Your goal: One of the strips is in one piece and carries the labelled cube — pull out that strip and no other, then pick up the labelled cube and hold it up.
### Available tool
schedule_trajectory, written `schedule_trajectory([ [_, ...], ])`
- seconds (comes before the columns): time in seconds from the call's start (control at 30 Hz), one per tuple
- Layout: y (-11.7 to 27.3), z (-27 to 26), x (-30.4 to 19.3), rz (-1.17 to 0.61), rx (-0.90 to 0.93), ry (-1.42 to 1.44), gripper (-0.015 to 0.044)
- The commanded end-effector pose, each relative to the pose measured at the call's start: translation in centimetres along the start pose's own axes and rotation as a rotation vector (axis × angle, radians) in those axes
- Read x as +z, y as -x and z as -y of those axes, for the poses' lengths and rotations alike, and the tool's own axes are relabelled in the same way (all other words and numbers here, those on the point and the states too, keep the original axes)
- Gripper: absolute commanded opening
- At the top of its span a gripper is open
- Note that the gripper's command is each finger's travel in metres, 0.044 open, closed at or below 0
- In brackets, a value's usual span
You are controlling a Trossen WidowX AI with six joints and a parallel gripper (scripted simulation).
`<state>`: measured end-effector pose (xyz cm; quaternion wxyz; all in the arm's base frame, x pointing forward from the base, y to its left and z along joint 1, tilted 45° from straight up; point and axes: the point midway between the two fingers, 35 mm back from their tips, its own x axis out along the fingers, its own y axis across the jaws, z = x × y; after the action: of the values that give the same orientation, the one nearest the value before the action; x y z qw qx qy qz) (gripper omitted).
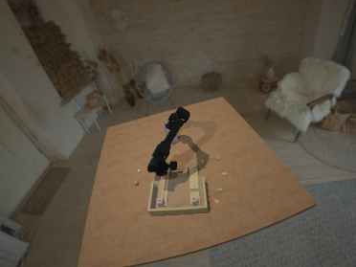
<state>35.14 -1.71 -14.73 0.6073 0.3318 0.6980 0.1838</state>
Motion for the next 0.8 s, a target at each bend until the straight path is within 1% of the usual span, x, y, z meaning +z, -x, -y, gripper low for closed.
schedule_trajectory([
  [0.0, -0.5, 0.1, -1.4, -0.018, 0.002, -0.007, 0.0000],
  [0.77, -0.6, 0.2, -4.8, -0.020, 0.002, -0.009, 0.0000],
])
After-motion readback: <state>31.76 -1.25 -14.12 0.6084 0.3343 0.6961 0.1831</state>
